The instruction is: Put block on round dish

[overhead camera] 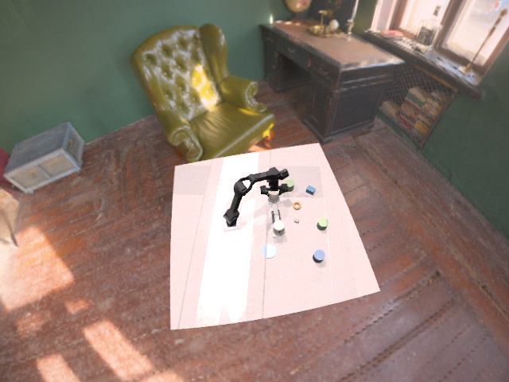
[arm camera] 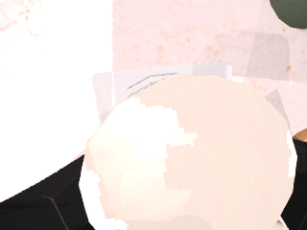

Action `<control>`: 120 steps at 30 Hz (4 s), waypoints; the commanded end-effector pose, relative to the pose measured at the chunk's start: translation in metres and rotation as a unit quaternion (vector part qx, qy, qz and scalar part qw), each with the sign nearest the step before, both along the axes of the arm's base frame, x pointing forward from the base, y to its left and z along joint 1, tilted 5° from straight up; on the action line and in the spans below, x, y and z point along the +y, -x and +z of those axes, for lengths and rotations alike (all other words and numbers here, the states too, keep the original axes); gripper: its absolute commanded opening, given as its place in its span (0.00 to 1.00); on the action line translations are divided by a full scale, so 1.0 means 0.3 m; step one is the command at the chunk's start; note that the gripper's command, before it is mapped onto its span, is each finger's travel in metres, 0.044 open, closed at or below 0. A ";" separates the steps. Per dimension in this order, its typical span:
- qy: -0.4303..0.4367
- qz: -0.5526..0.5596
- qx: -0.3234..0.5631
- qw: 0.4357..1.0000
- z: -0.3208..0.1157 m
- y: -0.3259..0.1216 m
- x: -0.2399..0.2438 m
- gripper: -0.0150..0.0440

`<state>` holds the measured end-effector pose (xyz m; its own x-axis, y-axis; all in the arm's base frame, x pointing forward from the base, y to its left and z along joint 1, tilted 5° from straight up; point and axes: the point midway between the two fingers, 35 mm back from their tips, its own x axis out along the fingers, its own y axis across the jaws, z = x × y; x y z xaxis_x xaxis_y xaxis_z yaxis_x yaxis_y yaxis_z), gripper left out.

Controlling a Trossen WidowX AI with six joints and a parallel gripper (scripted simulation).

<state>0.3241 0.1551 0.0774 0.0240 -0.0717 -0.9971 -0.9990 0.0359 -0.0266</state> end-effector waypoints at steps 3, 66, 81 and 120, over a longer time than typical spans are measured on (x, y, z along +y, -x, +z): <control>-0.005 0.001 -0.005 1.000 0.032 -0.009 0.012 0.25; -0.005 0.001 -0.004 1.000 0.306 0.005 0.026 0.25; -0.001 0.003 -0.001 1.000 0.347 0.017 0.019 0.25; -0.001 0.003 -0.001 1.000 0.347 0.017 0.019 0.25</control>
